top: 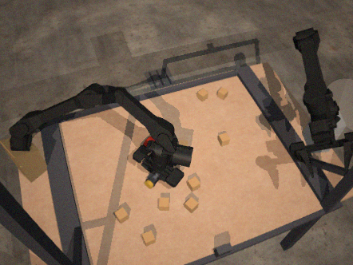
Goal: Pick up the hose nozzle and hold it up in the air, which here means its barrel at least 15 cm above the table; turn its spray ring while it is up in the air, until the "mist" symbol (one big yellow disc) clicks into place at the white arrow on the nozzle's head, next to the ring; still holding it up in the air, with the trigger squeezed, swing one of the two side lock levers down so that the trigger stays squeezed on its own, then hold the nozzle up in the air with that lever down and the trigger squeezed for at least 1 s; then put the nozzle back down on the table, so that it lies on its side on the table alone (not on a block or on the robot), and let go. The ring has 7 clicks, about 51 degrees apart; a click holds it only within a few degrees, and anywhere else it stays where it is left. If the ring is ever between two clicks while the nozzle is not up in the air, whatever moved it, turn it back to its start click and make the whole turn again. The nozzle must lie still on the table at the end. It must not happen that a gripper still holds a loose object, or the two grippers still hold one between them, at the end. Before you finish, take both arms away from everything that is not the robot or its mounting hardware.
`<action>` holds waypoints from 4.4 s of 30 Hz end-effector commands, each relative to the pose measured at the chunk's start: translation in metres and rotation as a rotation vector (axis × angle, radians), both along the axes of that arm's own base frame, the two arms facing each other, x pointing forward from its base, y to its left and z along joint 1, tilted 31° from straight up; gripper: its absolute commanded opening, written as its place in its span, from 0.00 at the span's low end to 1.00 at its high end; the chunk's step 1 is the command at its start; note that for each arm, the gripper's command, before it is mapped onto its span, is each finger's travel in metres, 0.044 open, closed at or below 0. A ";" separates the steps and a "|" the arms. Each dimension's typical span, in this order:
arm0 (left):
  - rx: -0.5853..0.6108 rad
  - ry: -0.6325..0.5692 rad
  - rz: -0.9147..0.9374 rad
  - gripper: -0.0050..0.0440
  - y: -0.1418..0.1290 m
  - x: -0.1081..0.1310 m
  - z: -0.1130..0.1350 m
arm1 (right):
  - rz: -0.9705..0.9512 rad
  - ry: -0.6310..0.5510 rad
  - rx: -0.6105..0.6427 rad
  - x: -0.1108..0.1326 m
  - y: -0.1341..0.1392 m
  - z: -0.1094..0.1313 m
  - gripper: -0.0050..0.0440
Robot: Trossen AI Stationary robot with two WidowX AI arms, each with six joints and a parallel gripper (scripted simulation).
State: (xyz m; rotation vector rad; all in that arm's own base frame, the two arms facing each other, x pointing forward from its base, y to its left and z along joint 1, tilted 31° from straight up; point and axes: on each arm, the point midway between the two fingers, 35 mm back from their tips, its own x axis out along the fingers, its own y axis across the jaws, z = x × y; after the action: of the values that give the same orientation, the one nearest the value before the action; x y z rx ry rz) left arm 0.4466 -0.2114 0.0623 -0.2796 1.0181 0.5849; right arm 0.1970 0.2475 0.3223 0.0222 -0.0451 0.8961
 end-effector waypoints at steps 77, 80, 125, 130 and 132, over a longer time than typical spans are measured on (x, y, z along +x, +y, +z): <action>-0.525 -0.258 0.870 0.44 0.009 -0.003 0.023 | 0.002 -0.013 0.013 -0.001 -0.001 0.007 0.93; -0.567 -0.276 0.946 0.44 0.009 -0.003 0.022 | 0.002 -0.013 0.013 -0.001 -0.001 0.007 0.93; -0.832 -0.390 1.405 0.44 0.010 -0.004 0.022 | 0.002 -0.013 0.013 -0.001 -0.001 0.007 0.93; -0.873 -0.377 1.387 0.44 0.013 -0.009 0.023 | 0.002 -0.013 0.013 -0.001 -0.001 0.007 0.93; -0.904 -0.369 1.371 0.44 0.015 -0.012 0.026 | 0.002 -0.013 0.013 -0.001 -0.001 0.007 0.93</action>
State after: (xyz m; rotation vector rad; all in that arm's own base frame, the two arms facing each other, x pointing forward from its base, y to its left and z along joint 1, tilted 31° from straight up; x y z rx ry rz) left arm 0.4376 -0.1972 0.0648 -1.8364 0.5146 1.2677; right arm 0.1970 0.2475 0.3223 0.0222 -0.0451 0.8961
